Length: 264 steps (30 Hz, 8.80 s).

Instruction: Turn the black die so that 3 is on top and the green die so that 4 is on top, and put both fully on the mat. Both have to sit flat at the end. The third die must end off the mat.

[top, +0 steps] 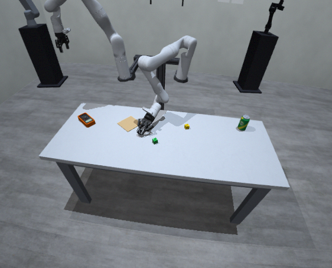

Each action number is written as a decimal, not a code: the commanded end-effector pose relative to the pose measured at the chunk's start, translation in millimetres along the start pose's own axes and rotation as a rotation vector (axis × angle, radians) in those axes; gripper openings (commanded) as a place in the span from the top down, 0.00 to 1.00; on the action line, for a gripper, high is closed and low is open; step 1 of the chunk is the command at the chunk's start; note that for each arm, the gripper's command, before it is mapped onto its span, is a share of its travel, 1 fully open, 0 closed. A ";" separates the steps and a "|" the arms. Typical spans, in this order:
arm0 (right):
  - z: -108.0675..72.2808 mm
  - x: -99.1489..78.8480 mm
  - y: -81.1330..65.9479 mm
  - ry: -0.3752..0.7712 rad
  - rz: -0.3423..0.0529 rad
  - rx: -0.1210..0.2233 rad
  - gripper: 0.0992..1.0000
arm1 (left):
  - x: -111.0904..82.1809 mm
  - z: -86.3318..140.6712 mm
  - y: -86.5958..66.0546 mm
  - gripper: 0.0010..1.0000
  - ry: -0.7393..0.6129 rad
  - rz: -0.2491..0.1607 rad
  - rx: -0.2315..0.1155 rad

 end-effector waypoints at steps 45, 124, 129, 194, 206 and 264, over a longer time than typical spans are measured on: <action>-0.1 0.2 -0.7 0.000 -0.002 0.000 0.00 | 8.8 -0.9 5.5 0.66 0.000 0.002 0.000; -0.1 0.2 -0.7 0.000 -0.002 0.000 0.00 | 8.9 -0.9 -5.2 0.48 0.000 0.002 0.000; -0.1 0.2 -0.7 0.000 -0.002 0.000 0.00 | 8.9 -0.9 -19.8 0.48 0.000 0.002 0.000; -0.1 0.2 -0.7 0.000 -0.002 0.000 0.00 | -53.0 5.6 -69.6 0.48 -0.001 -0.063 -0.007; -0.1 0.2 -0.7 0.000 -0.002 0.000 0.00 | -67.2 7.2 -66.5 0.48 -0.001 -0.164 -0.017; -0.1 0.2 -0.7 0.000 -0.002 0.000 0.00 | -165.4 17.5 -8.1 0.48 -0.001 -0.932 -0.098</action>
Point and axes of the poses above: on each arm, the point where the finger pads meet when closed, its own y axis out along the fingers, its own z axis across the jaws, x = y × z, the point moved 10 cm from there along -y, back along the fingers, and after that the axes turned 6 degrees about -y, right-handed, at the moved point
